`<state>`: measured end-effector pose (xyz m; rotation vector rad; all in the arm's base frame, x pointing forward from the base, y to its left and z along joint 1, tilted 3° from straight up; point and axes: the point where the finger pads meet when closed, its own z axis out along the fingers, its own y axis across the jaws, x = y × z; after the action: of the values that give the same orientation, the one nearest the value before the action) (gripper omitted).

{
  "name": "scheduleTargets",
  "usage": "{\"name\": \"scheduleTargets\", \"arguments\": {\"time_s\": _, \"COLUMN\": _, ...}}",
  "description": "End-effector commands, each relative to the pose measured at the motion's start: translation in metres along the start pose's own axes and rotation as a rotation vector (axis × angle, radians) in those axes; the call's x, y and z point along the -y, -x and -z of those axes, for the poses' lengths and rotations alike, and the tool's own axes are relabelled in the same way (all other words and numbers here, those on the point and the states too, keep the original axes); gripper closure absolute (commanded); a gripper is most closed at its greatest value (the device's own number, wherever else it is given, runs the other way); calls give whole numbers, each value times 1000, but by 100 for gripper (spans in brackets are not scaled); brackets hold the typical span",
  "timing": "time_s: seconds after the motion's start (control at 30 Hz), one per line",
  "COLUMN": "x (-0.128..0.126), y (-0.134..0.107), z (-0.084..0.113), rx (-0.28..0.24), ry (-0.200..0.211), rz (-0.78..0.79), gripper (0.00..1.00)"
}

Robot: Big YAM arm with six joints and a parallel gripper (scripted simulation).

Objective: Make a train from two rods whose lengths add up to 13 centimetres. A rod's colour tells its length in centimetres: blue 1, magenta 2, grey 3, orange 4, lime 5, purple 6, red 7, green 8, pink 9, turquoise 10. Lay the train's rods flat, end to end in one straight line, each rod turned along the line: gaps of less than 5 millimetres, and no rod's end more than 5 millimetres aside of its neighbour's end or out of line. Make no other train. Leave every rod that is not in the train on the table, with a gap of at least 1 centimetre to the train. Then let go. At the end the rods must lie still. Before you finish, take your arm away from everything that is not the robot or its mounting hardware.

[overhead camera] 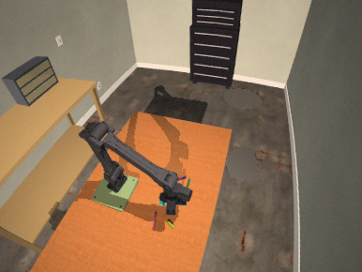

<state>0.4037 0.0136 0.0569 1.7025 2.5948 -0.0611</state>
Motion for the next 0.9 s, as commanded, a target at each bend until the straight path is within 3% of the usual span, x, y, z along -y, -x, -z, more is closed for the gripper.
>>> {"name": "scheduleTargets", "arguments": {"time_s": 0.0, "x": -7, "y": 27, "z": 9, "rx": 8, "ry": 17, "rz": 108, "gripper": 0}}
{"name": "scheduleTargets", "arguments": {"time_s": 0.1, "x": -4, "y": 58, "z": 13, "rx": 20, "ry": 26, "rz": 216, "gripper": 0}}
{"name": "scheduleTargets", "arguments": {"time_s": 0.17, "x": 15, "y": 47, "z": -3, "rx": -5, "ry": -13, "rz": 218, "gripper": 0}}
{"name": "scheduleTargets", "arguments": {"time_s": 0.27, "x": 4, "y": 42, "z": 3, "rx": 2, "ry": 3, "rz": 241, "gripper": 0}}
{"name": "scheduleTargets", "arguments": {"time_s": 0.3, "x": 1, "y": 71, "z": 13, "rx": 20, "ry": 26, "rz": 268, "gripper": 0}}
{"name": "scheduleTargets", "arguments": {"time_s": 0.33, "x": 0, "y": 71, "z": 13, "rx": 23, "ry": 28, "rz": 268, "gripper": 0}}
{"name": "scheduleTargets", "arguments": {"time_s": 0.4, "x": 11, "y": 95, "z": 13, "rx": 24, "ry": 21, "rz": 362, "gripper": 0}}
{"name": "scheduleTargets", "arguments": {"time_s": 0.57, "x": 31, "y": 106, "z": 3, "rx": 4, "ry": -2, "rz": 440, "gripper": 0}}
{"name": "scheduleTargets", "arguments": {"time_s": 0.6, "x": 24, "y": 121, "z": 13, "rx": 28, "ry": 18, "rz": 467, "gripper": 0}}
{"name": "scheduleTargets", "arguments": {"time_s": 0.67, "x": 28, "y": 132, "z": 13, "rx": 36, "ry": 22, "rz": 507, "gripper": 0}}
{"name": "scheduleTargets", "arguments": {"time_s": 0.73, "x": 46, "y": 123, "z": -2, "rx": -2, "ry": -7, "rz": 526, "gripper": 0}}
{"name": "scheduleTargets", "arguments": {"time_s": 0.87, "x": 37, "y": 118, "z": 1, "rx": 4, "ry": -1, "rz": 552, "gripper": 0}}
